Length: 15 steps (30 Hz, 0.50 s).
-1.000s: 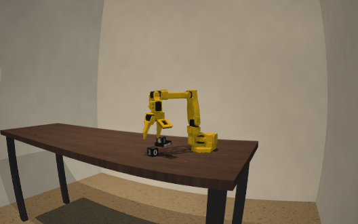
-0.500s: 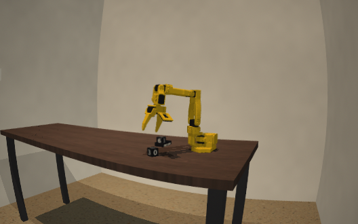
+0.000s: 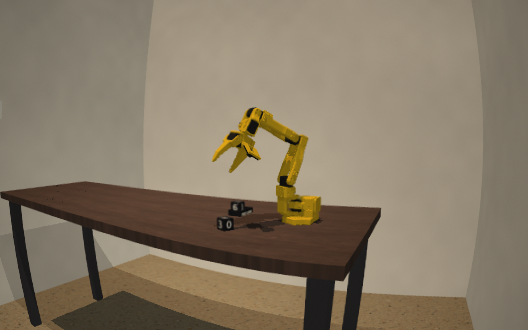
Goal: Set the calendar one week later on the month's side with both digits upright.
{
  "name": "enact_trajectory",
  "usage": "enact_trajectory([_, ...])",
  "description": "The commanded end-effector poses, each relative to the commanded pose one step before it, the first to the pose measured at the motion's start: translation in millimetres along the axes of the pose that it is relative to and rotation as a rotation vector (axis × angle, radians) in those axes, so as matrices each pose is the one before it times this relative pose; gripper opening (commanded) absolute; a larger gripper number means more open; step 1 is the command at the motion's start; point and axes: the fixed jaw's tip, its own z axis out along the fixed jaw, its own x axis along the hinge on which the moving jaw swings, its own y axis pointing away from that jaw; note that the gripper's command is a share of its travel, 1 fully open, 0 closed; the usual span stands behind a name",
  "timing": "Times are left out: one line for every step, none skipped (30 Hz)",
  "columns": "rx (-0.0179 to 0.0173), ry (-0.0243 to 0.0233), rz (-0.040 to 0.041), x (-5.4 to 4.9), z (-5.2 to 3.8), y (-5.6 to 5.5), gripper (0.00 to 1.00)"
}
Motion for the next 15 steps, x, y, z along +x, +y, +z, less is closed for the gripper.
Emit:
enact_trajectory([0.08367,0.00932,-0.00052,-0.73,-14.216,-6.95,0.35])
enact_trajectory([0.00116,0.00019,0.0,0.01,-0.198,-0.05,0.35])
enact_trajectory([0.00016,0.00003,0.0,0.0,-0.028,-0.01,0.35])
enact_trajectory([0.0,0.0,0.0,0.0,0.0,0.0,0.35])
enact_trajectory([0.0,0.0,0.0,0.0,0.0,0.0,0.35])
enact_trajectory([-0.00002,0.00007,0.00014,0.02,0.003,0.01,0.35])
enact_trajectory([-0.00007,0.00034,0.00071,0.13,-0.002,0.04,0.35])
enact_trajectory([-0.00016,0.00091,0.00192,0.33,0.006,0.13,0.35])
enact_trajectory([-0.0003,0.00172,0.00349,0.62,0.003,0.22,0.35])
enact_trajectory([-0.00046,0.00266,0.00557,0.97,0.005,0.36,0.35])
enact_trajectory([-0.00069,0.0038,0.00786,1.38,0.009,0.5,0.35])
enact_trajectory([-0.00085,0.00505,0.01043,1.82,0.01,0.66,0.35])
enact_trajectory([-0.00111,0.00636,0.01315,2.3,0.017,0.84,0.35])
enact_trajectory([-0.00127,0.00774,0.01603,2.79,0.014,1.01,0.35])
enact_trajectory([-0.00153,0.00916,0.01893,3.29,0.021,1.19,0.35])
